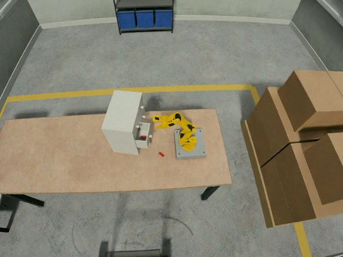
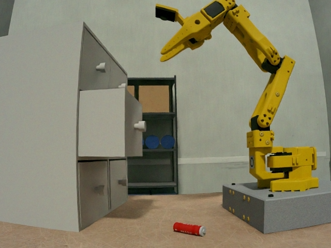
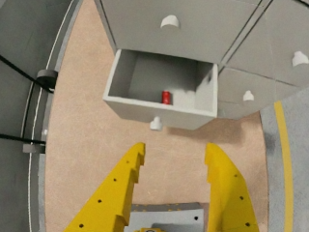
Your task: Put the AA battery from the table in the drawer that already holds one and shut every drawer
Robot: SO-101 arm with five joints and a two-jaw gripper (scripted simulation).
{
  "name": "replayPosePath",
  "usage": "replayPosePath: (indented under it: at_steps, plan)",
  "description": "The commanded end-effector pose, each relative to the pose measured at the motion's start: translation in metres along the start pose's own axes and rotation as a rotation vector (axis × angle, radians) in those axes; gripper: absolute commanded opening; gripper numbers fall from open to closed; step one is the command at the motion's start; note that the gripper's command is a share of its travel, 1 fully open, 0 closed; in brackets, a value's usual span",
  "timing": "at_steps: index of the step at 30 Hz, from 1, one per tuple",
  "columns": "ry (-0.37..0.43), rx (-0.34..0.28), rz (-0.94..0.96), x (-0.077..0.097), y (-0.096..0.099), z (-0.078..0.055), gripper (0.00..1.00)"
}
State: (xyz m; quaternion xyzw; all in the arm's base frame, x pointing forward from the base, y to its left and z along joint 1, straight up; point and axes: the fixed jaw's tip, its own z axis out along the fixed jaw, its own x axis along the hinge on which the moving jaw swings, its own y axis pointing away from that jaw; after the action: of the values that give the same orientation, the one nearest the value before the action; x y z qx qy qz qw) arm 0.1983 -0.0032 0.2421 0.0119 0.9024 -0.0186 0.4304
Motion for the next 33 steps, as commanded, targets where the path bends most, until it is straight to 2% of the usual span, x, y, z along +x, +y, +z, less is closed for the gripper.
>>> replayPosePath:
  at_steps: [1,33]
  plan:
    - [0.007,0.007,0.013,0.0001,-0.002,0.0003,0.21]
    - [0.011,0.013,0.019,0.0005,-0.0037,0.0011,0.21]
